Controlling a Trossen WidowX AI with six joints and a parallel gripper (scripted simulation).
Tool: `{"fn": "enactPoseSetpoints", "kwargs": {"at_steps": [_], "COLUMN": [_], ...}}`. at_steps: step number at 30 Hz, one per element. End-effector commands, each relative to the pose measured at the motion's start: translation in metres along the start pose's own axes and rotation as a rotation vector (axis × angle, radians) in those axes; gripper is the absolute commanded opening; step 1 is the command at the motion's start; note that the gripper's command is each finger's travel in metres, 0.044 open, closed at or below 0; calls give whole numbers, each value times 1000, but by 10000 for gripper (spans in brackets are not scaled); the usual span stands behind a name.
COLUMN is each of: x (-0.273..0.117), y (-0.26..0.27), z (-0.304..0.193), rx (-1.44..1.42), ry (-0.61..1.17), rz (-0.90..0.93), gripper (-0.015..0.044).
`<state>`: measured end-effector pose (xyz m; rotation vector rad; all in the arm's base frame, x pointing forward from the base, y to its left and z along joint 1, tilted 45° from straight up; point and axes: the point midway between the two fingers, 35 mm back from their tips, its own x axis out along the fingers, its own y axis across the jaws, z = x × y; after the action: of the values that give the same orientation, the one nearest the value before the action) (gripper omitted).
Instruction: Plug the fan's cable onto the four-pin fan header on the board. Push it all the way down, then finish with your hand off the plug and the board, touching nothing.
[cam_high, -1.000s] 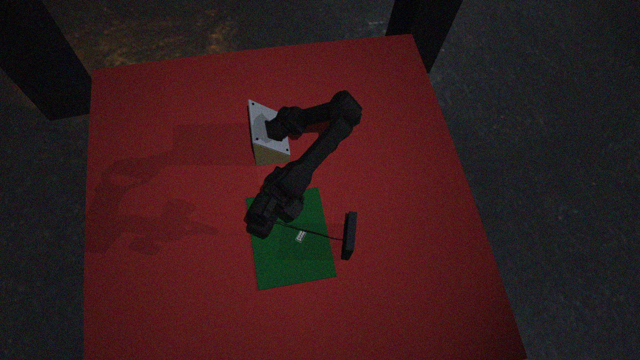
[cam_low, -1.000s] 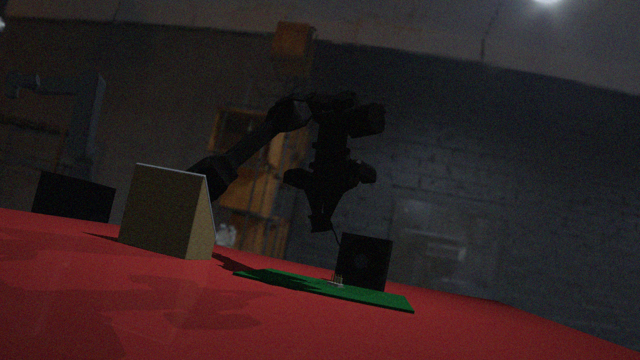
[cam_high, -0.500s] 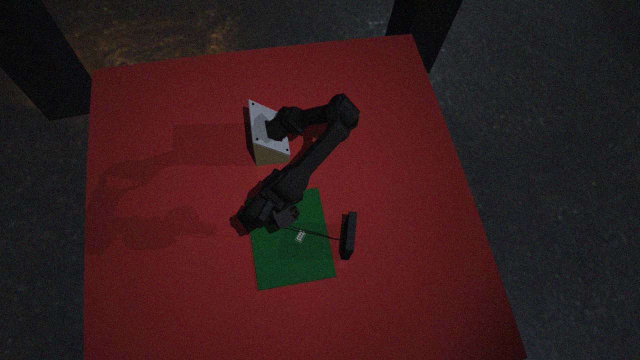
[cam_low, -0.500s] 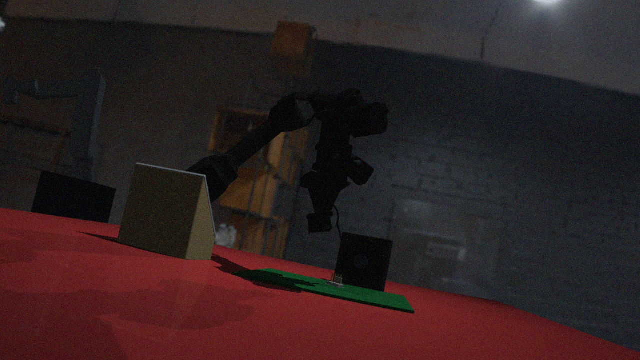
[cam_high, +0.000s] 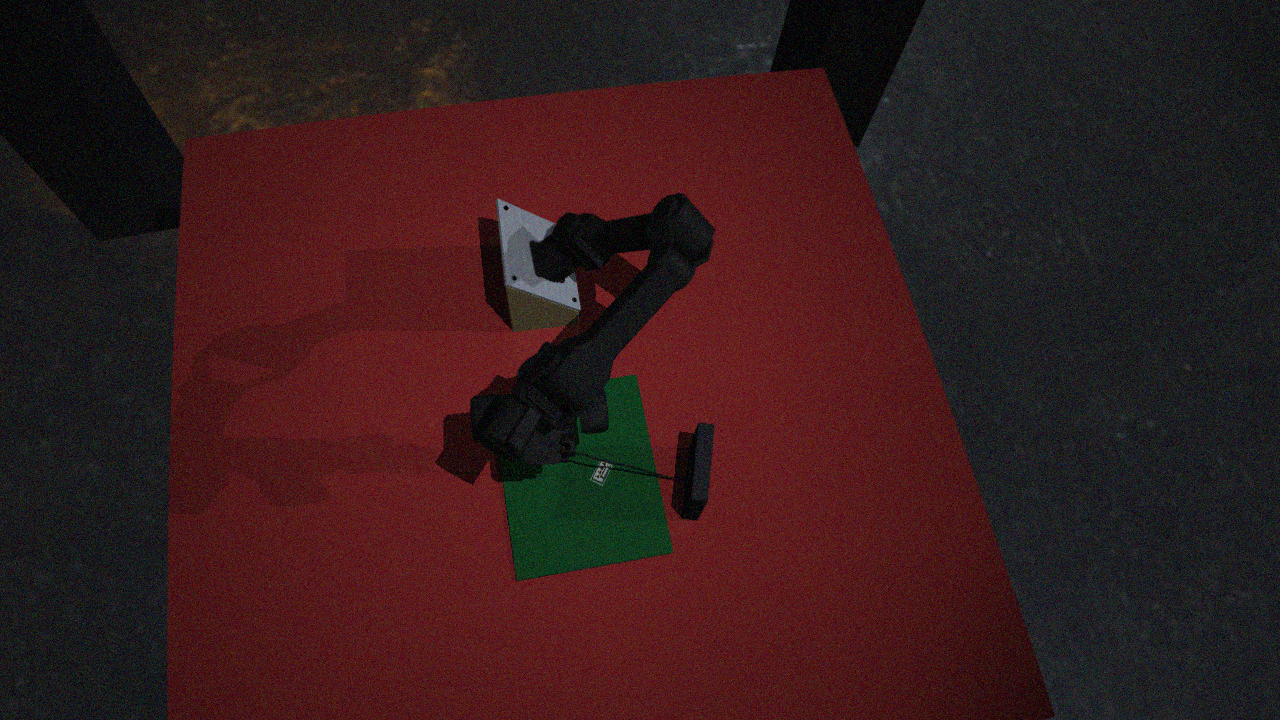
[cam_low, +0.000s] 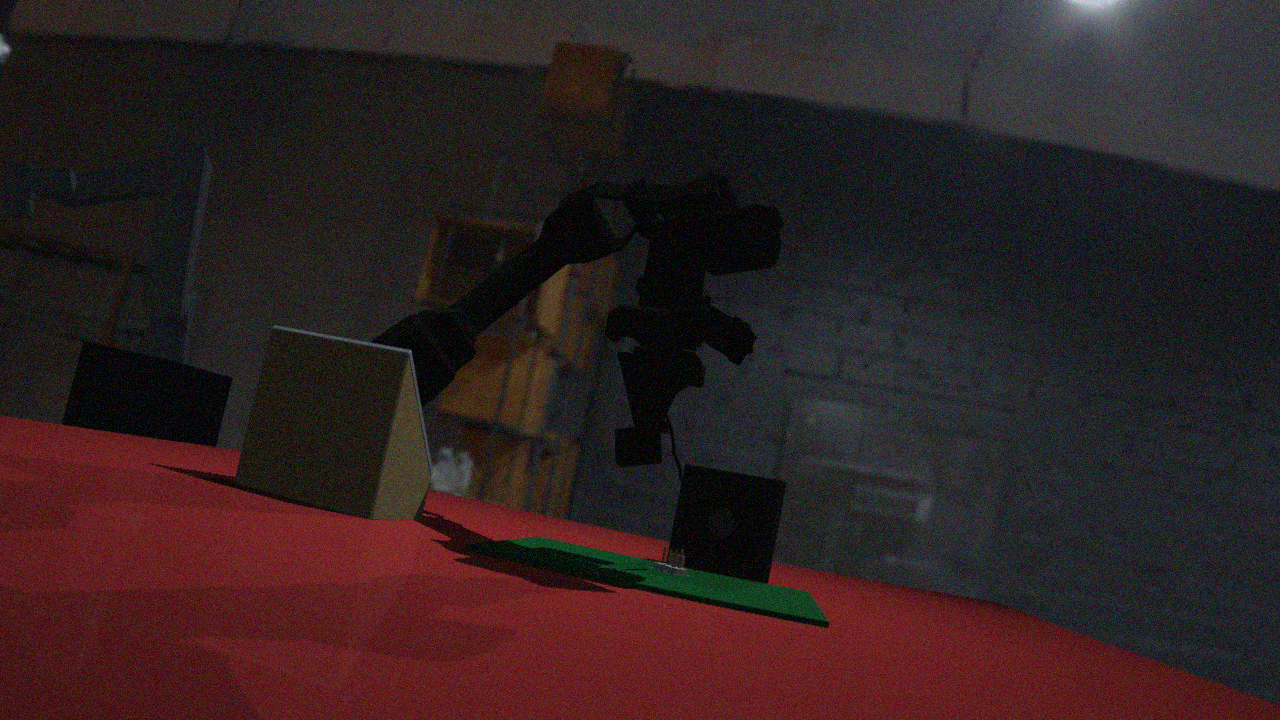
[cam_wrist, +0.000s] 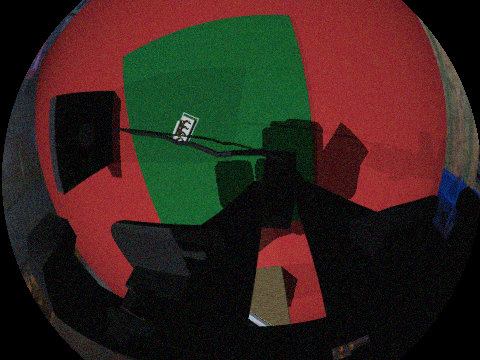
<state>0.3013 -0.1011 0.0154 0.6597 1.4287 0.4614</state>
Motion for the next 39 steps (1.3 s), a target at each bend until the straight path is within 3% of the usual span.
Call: {"fn": "enactPoseSetpoints", "kwargs": {"at_steps": [1, 19, 39], "x": [-2, -2, 14], "y": [-1, -4, -8], "z": [3, 5, 1], "rx": [162, 760, 745], "ry": [2, 46, 14], "rz": [8, 29, -95], "gripper": [0, 0, 0]}}
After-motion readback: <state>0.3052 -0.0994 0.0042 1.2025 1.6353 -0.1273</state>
